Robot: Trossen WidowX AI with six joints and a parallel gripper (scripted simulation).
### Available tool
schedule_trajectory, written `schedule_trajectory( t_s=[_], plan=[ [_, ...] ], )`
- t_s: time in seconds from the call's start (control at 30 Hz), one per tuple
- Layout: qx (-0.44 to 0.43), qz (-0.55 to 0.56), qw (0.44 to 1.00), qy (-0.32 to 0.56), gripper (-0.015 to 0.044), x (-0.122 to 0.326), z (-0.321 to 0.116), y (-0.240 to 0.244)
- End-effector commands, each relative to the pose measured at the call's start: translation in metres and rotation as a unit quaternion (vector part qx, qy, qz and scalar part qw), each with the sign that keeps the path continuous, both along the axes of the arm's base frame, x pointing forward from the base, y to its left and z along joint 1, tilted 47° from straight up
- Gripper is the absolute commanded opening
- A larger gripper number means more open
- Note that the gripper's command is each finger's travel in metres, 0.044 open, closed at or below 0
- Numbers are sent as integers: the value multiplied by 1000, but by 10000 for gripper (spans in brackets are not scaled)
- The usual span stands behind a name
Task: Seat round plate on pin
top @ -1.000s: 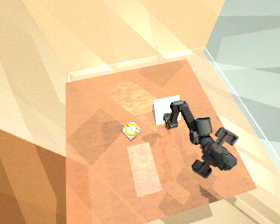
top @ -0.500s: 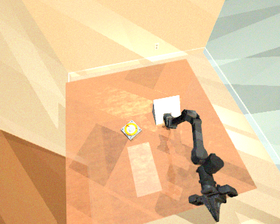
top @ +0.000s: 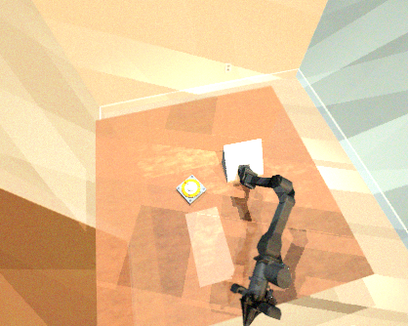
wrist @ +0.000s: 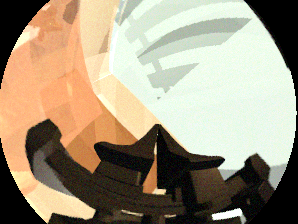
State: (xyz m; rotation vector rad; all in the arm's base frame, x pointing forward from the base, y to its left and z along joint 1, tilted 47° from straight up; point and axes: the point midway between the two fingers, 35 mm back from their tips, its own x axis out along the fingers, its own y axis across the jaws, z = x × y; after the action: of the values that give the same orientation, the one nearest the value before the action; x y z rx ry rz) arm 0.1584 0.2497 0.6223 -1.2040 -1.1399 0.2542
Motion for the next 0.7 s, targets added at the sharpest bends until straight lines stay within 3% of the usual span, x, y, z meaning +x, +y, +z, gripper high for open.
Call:
schedule_trajectory(
  t_s=[0.0, 0.33, 0.67],
  plan=[
    [-56, -19, 995, 83, 0, 55, -49, 22],
    [-161, -38, 944, 284, 0, 160, -171, 39],
    [-189, -75, 840, 503, 0, 240, -299, -5]
  ],
)
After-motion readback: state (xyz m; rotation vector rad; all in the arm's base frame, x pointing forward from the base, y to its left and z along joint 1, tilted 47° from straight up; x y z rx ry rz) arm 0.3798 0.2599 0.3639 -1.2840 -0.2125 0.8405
